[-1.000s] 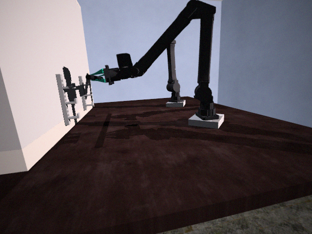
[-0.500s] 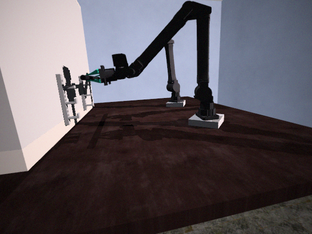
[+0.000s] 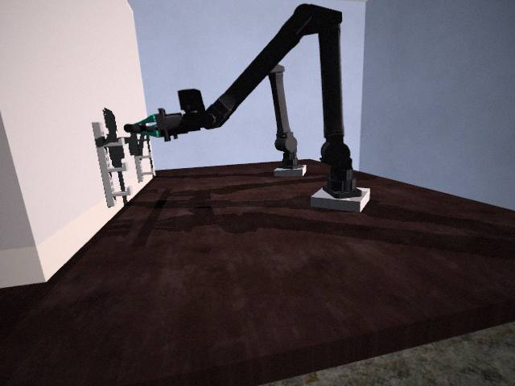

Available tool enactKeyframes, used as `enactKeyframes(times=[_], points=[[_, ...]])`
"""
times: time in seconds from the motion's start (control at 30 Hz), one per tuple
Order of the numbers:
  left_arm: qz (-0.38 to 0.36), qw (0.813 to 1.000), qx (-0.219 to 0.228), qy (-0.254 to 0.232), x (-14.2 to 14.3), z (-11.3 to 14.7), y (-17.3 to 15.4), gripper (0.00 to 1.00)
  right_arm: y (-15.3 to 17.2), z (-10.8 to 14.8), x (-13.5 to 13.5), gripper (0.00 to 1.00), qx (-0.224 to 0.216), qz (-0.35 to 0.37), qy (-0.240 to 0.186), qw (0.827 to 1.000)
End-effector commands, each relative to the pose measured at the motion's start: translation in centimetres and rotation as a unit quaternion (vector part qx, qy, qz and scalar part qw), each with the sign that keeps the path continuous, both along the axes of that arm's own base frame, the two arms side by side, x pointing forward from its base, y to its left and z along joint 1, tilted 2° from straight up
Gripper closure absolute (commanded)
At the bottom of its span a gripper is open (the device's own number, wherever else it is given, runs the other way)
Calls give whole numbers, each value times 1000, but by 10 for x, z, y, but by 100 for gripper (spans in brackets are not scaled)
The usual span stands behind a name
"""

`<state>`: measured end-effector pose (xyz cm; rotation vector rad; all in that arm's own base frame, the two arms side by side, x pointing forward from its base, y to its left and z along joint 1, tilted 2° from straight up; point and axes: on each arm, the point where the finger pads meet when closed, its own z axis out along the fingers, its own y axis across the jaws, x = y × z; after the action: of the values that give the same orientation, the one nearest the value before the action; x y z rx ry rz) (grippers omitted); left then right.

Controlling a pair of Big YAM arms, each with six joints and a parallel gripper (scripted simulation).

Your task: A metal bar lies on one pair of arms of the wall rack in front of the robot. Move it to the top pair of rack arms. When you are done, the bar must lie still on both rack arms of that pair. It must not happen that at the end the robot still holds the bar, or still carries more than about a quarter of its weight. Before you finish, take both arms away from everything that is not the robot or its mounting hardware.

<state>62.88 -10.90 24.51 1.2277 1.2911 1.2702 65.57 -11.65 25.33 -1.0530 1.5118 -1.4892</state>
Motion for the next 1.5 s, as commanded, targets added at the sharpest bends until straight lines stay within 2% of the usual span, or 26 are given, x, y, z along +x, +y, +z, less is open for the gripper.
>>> enactKeyframes(times=[0.0,1.47], points=[[6,999,-5,-47,25,52,2,100,-16,51,24,100,-10,-11,-43,999],[6,999,-5,-47,38,52,3,100,-21,51,36,100,-10,-11,-43,999]])
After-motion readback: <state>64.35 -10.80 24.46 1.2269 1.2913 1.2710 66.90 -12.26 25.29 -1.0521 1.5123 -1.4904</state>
